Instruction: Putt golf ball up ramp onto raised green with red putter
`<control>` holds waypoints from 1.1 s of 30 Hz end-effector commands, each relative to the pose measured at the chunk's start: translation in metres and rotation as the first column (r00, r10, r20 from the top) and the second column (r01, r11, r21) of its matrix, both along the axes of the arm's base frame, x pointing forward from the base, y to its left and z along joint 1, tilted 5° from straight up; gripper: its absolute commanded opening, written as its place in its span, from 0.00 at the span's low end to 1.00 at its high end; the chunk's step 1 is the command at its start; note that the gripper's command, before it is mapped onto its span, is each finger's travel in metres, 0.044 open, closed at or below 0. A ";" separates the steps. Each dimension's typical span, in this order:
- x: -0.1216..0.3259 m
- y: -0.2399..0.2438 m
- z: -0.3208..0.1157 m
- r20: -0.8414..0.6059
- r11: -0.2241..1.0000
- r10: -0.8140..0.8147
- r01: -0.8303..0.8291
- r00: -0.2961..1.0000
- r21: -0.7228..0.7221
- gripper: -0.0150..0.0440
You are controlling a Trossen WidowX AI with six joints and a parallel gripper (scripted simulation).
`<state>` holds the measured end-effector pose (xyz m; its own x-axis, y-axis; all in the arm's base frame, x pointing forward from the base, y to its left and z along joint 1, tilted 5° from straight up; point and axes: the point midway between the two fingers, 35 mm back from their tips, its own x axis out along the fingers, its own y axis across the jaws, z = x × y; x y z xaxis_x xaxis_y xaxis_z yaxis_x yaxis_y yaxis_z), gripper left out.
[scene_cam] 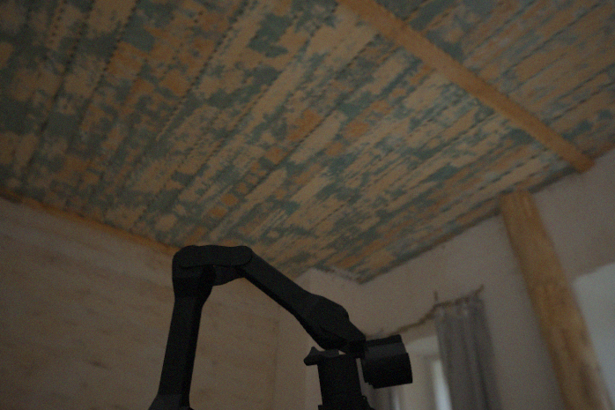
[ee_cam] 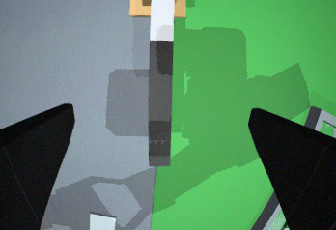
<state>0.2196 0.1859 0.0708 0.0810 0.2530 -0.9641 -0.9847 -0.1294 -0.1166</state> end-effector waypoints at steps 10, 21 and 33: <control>0.003 -0.003 -0.024 -0.014 1.000 0.017 -0.017 1.000 -0.003 1.00; 0.006 -0.003 -0.047 -0.014 1.000 0.017 -0.017 1.000 -0.003 1.00; 0.007 -0.003 -0.060 -0.014 1.000 0.017 -0.017 1.000 -0.003 1.00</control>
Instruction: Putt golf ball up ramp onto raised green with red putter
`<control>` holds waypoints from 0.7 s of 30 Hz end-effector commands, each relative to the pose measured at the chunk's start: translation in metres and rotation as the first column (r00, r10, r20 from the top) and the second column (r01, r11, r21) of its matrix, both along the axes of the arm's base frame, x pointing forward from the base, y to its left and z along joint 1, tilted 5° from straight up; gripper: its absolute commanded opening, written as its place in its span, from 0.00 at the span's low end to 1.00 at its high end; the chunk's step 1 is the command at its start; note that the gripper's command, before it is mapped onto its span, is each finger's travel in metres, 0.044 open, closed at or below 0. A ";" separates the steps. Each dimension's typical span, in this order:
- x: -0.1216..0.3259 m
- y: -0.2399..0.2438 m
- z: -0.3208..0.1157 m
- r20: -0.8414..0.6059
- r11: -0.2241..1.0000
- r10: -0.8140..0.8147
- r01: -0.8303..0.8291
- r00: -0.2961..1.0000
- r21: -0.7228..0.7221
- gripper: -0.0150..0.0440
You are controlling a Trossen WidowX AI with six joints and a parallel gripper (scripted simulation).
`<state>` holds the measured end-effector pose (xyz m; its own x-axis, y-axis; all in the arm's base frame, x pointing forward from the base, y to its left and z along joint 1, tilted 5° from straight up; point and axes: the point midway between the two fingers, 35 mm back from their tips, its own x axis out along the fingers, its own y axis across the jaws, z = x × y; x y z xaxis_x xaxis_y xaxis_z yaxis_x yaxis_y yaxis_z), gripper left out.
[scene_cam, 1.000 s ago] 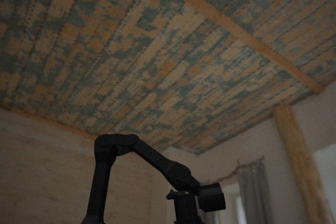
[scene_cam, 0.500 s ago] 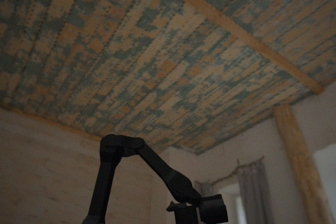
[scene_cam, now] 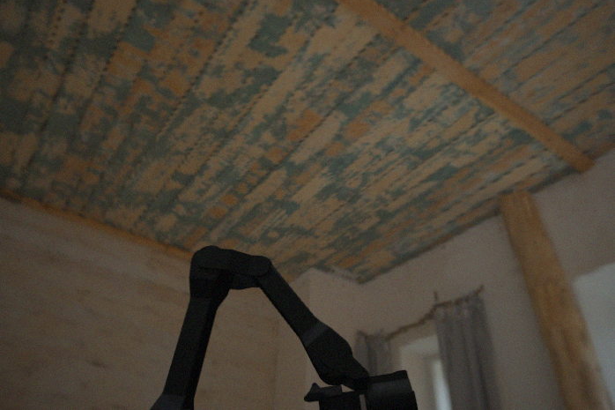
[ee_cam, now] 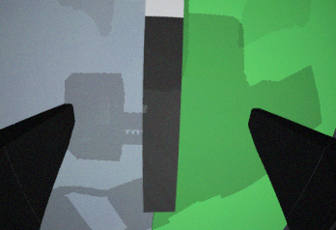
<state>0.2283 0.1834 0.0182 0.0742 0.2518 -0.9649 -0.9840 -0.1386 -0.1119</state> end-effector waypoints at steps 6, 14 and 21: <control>-0.001 -0.001 -0.017 -0.010 1.000 0.008 -0.008 1.000 -0.001 1.00; 0.000 -0.001 -0.015 -0.004 1.000 0.000 0.000 1.000 -0.003 0.87; 0.000 -0.001 -0.015 -0.004 1.000 0.000 0.000 1.000 -0.003 0.56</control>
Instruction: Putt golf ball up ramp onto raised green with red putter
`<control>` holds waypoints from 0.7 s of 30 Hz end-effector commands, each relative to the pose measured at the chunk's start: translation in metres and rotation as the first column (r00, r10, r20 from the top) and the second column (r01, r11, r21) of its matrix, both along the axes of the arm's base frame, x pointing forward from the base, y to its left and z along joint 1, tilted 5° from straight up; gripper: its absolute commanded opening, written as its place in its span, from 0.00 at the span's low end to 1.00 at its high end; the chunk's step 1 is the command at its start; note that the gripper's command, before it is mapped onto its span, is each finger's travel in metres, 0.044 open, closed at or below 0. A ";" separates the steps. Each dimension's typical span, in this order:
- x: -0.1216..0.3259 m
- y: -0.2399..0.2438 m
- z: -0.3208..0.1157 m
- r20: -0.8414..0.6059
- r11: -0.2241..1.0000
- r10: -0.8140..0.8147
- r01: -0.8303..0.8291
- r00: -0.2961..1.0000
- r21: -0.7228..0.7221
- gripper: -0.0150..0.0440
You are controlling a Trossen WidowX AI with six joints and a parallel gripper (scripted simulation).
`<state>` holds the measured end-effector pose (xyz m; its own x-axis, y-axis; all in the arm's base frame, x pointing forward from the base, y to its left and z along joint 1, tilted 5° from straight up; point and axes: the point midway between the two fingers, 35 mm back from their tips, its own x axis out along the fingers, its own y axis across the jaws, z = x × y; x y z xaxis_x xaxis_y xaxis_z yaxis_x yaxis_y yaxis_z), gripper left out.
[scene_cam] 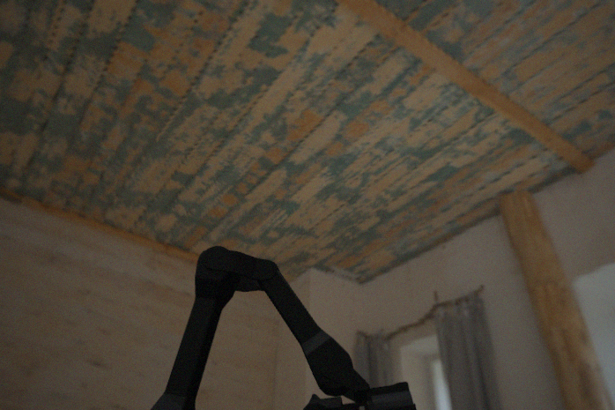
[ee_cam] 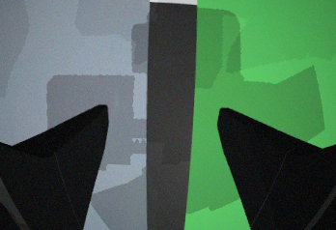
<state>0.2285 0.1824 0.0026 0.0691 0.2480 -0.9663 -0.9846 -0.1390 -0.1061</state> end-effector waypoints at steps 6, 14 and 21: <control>0.000 0.000 0.001 0.001 1.000 0.000 0.000 1.000 0.001 0.29; 0.001 0.001 0.007 0.001 1.000 0.000 0.000 1.000 0.001 0.25; -0.001 0.004 0.052 0.001 1.000 0.000 0.000 1.000 0.001 0.25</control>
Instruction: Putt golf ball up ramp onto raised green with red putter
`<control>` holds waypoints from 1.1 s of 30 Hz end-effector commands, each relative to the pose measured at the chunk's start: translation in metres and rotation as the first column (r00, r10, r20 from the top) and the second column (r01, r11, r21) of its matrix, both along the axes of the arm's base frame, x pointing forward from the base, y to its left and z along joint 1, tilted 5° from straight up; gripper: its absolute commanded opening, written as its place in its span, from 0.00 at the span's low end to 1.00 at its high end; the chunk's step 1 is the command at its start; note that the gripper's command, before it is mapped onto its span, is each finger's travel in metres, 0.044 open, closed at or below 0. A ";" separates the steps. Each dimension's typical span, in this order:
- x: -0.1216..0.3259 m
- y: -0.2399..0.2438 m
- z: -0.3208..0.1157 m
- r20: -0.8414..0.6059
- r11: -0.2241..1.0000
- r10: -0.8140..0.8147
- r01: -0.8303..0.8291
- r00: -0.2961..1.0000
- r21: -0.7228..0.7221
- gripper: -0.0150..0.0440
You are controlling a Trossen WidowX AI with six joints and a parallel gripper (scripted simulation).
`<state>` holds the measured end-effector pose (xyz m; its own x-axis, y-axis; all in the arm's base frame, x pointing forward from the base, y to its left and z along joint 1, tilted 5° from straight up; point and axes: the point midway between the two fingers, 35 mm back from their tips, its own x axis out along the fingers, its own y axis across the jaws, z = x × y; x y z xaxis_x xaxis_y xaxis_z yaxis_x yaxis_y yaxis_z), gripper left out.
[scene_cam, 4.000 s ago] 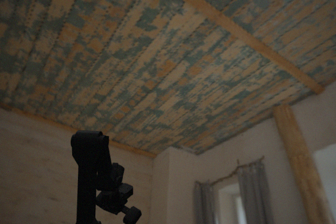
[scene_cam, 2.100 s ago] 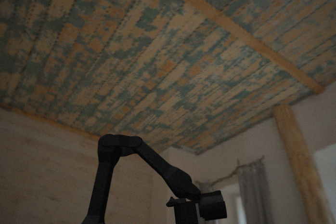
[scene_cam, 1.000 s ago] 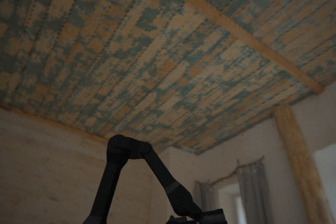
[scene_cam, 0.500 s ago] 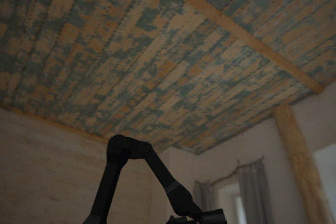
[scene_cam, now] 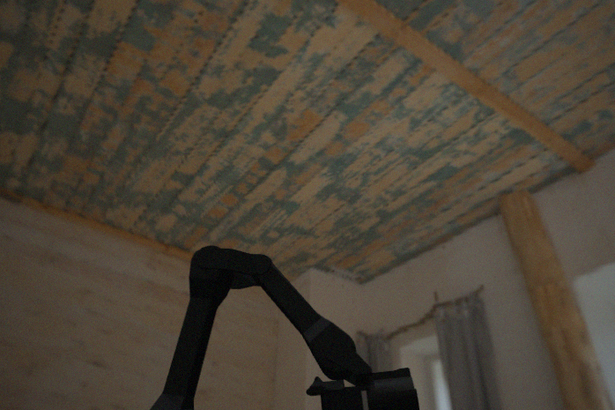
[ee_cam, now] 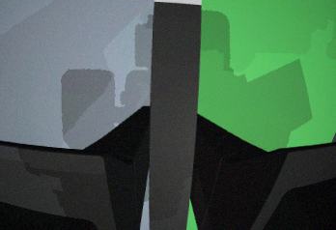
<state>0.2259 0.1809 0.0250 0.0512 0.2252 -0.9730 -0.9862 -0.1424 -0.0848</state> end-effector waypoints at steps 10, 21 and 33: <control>-0.008 0.002 0.078 0.018 1.000 -0.002 0.001 1.000 0.024 0.25; 0.018 -0.029 0.072 0.006 0.985 -0.174 0.174 0.985 0.004 0.25; 0.047 -0.085 0.077 -0.010 0.895 -0.446 0.446 0.895 -0.015 0.25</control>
